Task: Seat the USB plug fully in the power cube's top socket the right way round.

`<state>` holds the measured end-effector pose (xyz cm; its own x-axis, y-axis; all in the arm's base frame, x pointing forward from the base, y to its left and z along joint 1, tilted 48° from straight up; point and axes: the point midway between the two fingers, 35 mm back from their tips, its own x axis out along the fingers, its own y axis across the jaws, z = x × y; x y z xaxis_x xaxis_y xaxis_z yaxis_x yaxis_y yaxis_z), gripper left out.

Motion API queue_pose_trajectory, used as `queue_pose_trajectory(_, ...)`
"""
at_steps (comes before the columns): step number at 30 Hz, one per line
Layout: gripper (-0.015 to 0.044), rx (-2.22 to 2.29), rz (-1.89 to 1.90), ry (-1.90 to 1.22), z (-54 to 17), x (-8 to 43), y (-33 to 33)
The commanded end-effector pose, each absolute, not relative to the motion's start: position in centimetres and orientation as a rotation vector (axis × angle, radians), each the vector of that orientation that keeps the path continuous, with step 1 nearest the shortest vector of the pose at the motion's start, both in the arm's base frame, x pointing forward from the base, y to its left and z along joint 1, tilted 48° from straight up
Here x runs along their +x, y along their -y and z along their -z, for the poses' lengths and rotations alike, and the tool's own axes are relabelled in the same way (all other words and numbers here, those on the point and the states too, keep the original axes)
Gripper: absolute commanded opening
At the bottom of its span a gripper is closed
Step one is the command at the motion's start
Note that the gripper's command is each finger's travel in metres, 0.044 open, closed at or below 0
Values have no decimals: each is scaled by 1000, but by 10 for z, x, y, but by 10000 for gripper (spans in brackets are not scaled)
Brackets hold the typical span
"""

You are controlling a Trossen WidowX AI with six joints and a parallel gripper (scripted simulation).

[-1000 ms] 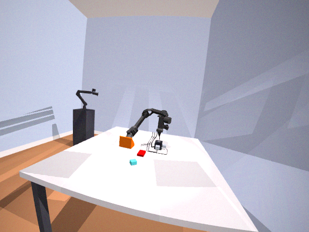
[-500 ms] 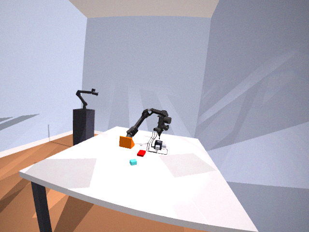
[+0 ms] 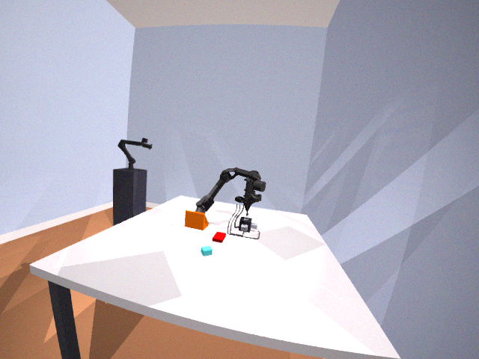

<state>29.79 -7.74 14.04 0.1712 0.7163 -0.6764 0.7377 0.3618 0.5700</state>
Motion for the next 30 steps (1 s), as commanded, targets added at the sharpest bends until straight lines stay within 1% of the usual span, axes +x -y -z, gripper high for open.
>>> queue_pose_trajectory(1, 0, 1440, 111, -1561, -140, 298, 78)
queue_pose_trajectory(26, 0, 1932, 673, -1598, -140, 298, 78)
queue_pose_trajectory(30, 0, 1960, 709, -1596, -140, 298, 78)
